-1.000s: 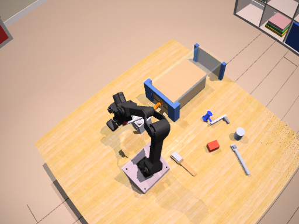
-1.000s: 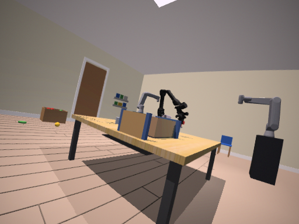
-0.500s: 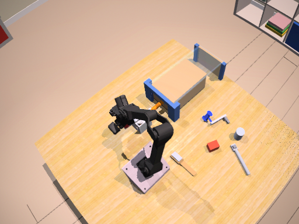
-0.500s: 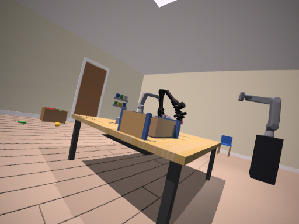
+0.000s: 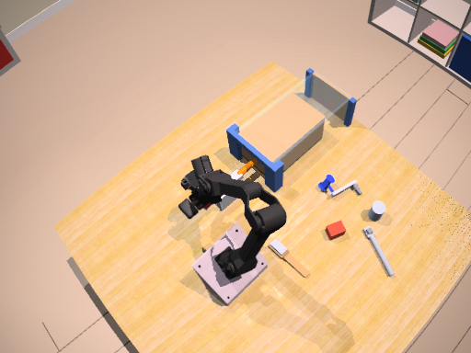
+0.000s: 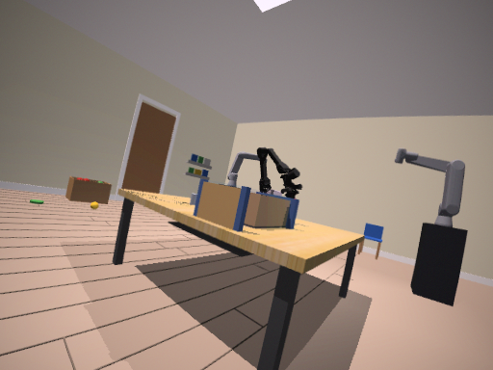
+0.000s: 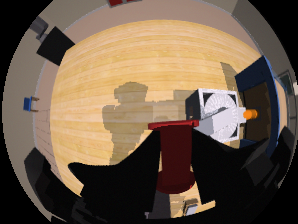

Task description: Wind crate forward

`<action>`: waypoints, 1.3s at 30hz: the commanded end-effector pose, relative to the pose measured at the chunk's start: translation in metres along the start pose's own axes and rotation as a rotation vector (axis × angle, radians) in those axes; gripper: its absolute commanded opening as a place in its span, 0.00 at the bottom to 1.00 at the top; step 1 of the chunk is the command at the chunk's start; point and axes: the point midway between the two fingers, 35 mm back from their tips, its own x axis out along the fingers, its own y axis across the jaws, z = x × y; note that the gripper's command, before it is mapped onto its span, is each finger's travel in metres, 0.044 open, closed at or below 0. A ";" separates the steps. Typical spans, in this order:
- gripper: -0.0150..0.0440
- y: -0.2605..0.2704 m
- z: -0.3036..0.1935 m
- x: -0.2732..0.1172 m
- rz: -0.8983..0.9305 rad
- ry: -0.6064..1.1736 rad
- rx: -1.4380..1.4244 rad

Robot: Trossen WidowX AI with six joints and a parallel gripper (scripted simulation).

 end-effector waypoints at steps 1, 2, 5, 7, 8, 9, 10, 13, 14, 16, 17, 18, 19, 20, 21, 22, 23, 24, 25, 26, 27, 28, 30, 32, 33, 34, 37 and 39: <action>0.25 -0.004 -0.017 -0.004 -0.015 0.027 -0.003; 0.25 -0.005 -0.018 -0.005 -0.015 0.027 -0.003; 0.25 -0.007 -0.022 -0.007 -0.015 0.027 -0.003; 0.25 -0.009 -0.024 -0.008 -0.015 0.027 -0.003; 0.25 -0.009 -0.025 -0.008 -0.015 0.027 -0.003; 0.25 -0.010 -0.027 -0.009 -0.015 0.028 -0.003; 0.25 -0.011 -0.028 -0.009 -0.015 0.028 -0.003; 0.25 -0.014 -0.032 -0.011 -0.015 0.028 -0.003; 0.25 -0.014 -0.033 -0.012 -0.015 0.028 -0.003; 0.25 -0.016 -0.035 -0.013 -0.015 0.029 -0.003; 0.25 -0.017 -0.036 -0.014 -0.016 0.029 -0.003; 0.25 -0.018 -0.037 -0.014 -0.016 0.029 -0.003; 0.25 -0.019 -0.038 -0.015 -0.016 0.029 -0.002; 0.25 -0.020 -0.039 -0.015 -0.016 0.029 -0.002; 0.25 -0.021 -0.041 -0.016 -0.016 0.029 -0.002; 0.25 -0.022 -0.041 -0.016 -0.016 0.029 -0.002; 0.25 -0.024 -0.043 -0.017 -0.016 0.030 -0.002; 0.25 -0.024 -0.043 -0.017 -0.016 0.030 -0.002; 0.25 -0.026 -0.045 -0.018 -0.016 0.030 -0.002; 0.25 -0.027 -0.045 -0.018 -0.016 0.030 -0.002; 0.25 -0.028 -0.047 -0.019 -0.016 0.030 -0.002; 0.25 -0.029 -0.047 -0.019 -0.016 0.030 -0.002; 0.25 -0.031 -0.049 -0.020 -0.016 0.030 -0.002; 0.25 -0.034 -0.051 -0.021 -0.016 0.031 -0.002; 0.25 -0.035 -0.052 -0.022 -0.016 0.031 -0.002; 0.25 -0.036 -0.053 -0.022 -0.017 0.031 -0.002; 0.25 -0.040 -0.056 -0.023 -0.017 0.031 -0.002; 0.25 -0.043 -0.057 -0.024 -0.017 0.032 -0.002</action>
